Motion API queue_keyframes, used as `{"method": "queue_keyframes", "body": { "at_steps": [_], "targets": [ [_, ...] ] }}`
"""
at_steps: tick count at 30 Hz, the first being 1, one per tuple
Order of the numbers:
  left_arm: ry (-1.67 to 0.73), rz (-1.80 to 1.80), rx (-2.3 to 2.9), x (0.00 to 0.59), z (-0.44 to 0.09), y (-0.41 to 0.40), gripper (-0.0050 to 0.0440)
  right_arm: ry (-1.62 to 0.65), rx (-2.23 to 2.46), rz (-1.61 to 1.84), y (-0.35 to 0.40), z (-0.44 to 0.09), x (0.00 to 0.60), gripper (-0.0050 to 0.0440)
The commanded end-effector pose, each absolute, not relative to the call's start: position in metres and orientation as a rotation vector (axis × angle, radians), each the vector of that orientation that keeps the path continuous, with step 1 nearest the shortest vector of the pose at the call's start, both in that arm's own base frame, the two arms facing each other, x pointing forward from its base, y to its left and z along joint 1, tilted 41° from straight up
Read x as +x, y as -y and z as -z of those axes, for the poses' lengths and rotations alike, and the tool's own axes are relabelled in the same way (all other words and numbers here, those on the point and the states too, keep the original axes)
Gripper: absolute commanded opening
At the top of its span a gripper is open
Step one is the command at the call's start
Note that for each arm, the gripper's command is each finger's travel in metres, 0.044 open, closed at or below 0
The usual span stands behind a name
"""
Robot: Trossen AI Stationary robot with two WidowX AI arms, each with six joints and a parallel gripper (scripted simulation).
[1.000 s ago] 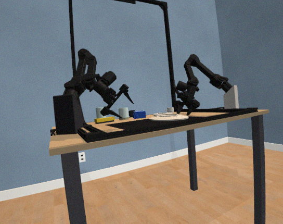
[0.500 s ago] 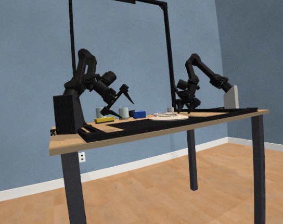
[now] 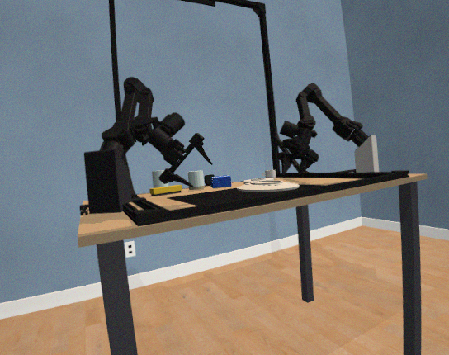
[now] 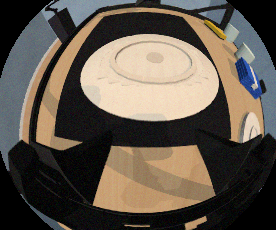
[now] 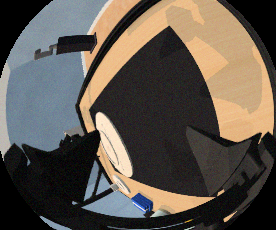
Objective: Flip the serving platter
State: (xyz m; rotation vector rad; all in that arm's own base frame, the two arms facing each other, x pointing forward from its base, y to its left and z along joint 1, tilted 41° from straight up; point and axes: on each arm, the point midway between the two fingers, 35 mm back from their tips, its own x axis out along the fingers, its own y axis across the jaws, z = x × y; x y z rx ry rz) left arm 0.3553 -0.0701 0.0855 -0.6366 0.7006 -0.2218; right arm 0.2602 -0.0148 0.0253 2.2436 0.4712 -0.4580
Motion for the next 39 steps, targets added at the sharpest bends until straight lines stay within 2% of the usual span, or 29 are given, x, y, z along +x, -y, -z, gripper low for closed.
{"method": "queue_keyframes", "body": {
  "at_steps": [1, 15, 39],
  "targets": [
    [-0.693, 0.228, -0.633, 0.353, -0.094, 0.066, 0.0440, -0.476, 2.245, 0.467, 0.014, -0.023, 0.258, 0.0440],
    [-0.705, 0.224, -0.637, 0.346, -0.100, 0.060, 0.0440, -0.470, 2.228, 0.453, 0.016, -0.026, 0.261, 0.0440],
    [-0.611, 0.219, -0.569, 0.324, -0.157, 0.118, 0.0440, -0.358, 1.018, 0.273, 0.093, -0.102, 0.300, 0.0440]
  ]
}}
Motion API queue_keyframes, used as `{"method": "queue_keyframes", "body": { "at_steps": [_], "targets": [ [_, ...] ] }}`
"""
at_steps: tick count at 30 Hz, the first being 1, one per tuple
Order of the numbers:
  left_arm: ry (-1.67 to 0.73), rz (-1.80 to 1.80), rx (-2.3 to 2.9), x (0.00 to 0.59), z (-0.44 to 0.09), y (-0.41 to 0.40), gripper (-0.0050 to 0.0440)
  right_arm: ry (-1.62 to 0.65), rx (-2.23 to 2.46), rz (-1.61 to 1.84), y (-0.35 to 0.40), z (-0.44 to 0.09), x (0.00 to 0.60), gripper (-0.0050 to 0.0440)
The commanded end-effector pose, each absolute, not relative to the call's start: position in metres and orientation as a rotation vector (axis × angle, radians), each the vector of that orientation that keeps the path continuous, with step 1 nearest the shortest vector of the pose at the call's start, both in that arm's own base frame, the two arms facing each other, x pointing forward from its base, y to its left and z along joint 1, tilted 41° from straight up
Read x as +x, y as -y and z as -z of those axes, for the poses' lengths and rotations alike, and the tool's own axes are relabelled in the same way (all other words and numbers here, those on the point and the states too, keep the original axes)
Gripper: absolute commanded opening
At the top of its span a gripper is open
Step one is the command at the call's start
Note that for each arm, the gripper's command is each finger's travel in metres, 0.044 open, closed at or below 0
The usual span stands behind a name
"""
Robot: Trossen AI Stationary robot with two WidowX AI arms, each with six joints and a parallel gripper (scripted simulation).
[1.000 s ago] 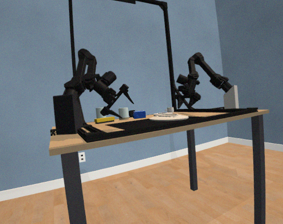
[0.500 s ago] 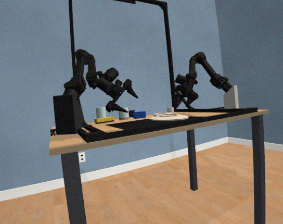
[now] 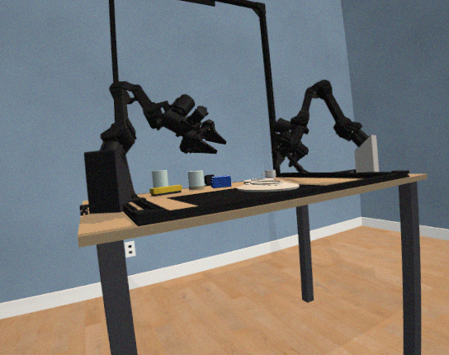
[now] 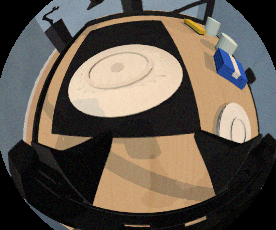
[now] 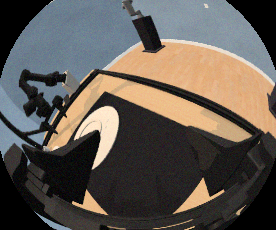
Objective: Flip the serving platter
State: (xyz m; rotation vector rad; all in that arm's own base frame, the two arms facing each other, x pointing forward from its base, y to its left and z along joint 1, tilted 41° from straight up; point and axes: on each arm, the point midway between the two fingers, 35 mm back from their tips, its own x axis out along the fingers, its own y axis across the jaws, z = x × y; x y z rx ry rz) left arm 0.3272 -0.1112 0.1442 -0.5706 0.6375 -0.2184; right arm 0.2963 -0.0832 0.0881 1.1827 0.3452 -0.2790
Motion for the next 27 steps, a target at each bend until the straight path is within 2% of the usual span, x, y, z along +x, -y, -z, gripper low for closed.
{"method": "queue_keyframes", "body": {
  "at_steps": [1, 27],
  "targets": [
    [-0.611, 0.219, -0.569, 0.324, -0.157, 0.118, 0.0440, -0.358, 1.018, 0.273, 0.093, -0.102, 0.300, 0.0440],
    [-0.483, 0.238, -0.580, 0.278, -0.218, 0.156, 0.0440, -0.407, -0.264, 0.257, 0.153, -0.207, 0.278, 0.0440]
  ]
}}
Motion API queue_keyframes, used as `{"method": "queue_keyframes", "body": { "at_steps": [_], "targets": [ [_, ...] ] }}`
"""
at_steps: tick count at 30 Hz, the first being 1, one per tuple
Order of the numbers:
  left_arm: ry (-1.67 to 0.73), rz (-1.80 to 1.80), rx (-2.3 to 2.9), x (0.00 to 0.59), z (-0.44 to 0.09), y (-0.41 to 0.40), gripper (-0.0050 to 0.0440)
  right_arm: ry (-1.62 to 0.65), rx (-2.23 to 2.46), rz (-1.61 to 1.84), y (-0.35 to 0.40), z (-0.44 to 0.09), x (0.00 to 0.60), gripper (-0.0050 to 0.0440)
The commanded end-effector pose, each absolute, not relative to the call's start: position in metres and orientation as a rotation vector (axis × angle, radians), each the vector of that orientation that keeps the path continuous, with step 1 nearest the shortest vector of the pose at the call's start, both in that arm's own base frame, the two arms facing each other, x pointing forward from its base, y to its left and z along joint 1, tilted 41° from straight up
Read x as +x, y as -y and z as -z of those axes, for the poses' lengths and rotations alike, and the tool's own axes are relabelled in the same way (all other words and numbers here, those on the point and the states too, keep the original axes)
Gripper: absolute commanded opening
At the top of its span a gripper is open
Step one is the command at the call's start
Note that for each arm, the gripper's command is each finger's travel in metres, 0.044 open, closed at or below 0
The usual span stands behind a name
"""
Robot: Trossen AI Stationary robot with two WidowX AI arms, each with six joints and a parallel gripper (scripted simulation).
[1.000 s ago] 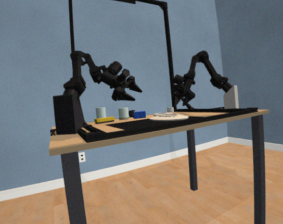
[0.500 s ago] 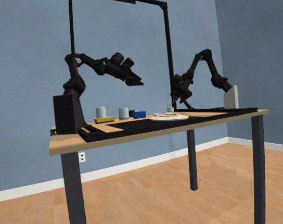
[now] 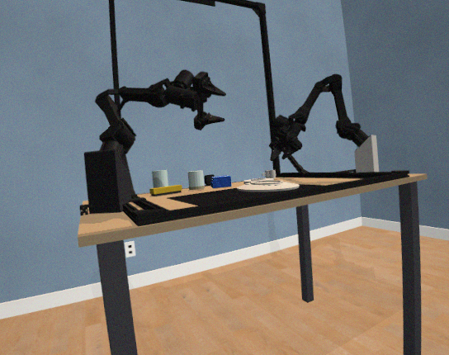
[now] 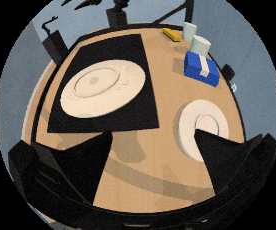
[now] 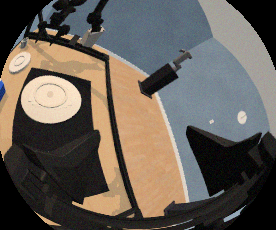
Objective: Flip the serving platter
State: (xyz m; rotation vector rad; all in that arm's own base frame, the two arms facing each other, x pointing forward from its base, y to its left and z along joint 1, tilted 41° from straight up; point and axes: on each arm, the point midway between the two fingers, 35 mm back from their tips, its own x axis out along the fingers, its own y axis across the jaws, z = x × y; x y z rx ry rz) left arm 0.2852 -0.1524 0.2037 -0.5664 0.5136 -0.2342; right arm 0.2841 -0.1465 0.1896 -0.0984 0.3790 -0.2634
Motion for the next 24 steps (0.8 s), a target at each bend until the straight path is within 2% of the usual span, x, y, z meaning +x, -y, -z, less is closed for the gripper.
{"method": "queue_keyframes", "body": {
  "at_steps": [1, 7, 24],
  "targets": [
    [-0.478, 0.240, -0.582, 0.276, -0.220, 0.157, 0.0440, -0.413, -0.314, 0.257, 0.154, -0.211, 0.276, 0.0440],
    [-0.454, 0.245, -0.592, 0.266, -0.231, 0.160, 0.0440, -0.453, -0.589, 0.246, 0.160, -0.230, 0.266, 0.0440],
    [-0.454, 0.245, -0.593, 0.266, -0.231, 0.160, 0.0440, -0.454, -0.593, 0.245, 0.160, -0.231, 0.266, 0.0440]
  ]
}}
